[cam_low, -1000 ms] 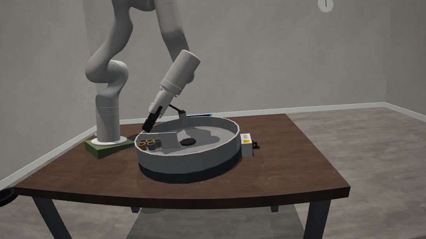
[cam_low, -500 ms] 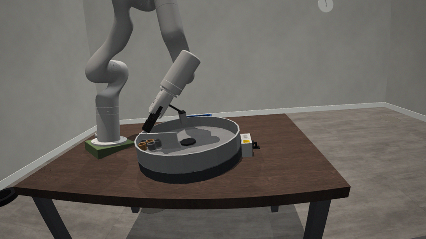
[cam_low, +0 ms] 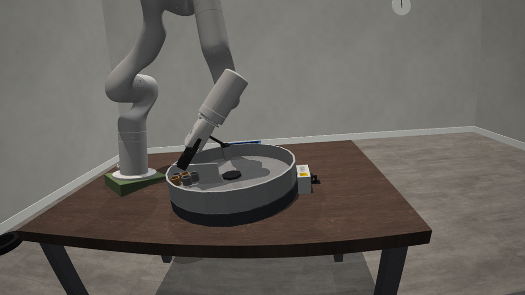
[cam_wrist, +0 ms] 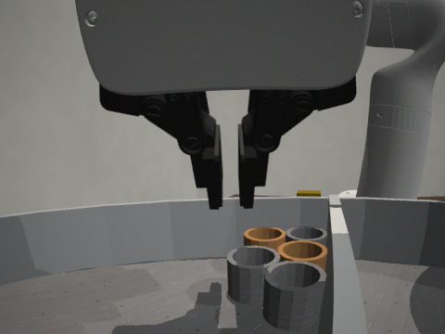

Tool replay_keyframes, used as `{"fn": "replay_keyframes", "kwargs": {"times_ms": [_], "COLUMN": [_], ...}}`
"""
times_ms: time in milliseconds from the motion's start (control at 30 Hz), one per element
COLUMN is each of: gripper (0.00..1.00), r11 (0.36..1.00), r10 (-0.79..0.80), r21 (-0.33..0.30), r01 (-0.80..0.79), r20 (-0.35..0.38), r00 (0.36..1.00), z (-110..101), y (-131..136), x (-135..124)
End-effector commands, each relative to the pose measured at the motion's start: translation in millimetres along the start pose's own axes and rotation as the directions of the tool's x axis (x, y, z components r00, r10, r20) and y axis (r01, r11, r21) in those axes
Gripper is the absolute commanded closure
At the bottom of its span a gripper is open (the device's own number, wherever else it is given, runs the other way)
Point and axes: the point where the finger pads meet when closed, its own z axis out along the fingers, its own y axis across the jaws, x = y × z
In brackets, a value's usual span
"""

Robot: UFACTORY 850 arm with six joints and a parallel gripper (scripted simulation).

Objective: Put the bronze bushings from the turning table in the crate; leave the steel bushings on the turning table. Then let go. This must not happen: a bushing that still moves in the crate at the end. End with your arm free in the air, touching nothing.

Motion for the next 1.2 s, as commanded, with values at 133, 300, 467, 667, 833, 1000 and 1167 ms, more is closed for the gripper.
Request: {"fn": "replay_keyframes", "kwargs": {"times_ms": [133, 300, 467, 667, 833, 1000, 1167], "gripper": [0.89, 0.89, 0.89, 0.89, 0.89, 0.89, 0.89], "r11": [1.0, 1.0, 1.0, 1.0, 1.0, 1.0, 1.0], "r10": [0.001, 0.001, 0.001, 0.001, 0.001, 0.001, 0.001], "r21": [-0.001, -0.001, -0.001, -0.001, -0.001, -0.001, -0.001], "r01": [-0.001, -0.001, -0.001, -0.001, -0.001, -0.001, -0.001], "r20": [-0.001, -0.001, -0.001, -0.001, -0.001, -0.001, -0.001], "r00": [1.0, 1.0, 1.0, 1.0, 1.0, 1.0, 1.0], "z": [0.1, 1.9, 7.6, 15.4, 18.6, 19.5, 19.5], "y": [0.4, 0.4, 0.4, 0.4, 0.4, 0.4, 0.4], "x": [0.6, 2.1, 6.9, 13.5, 16.2, 16.9, 17.0]}}
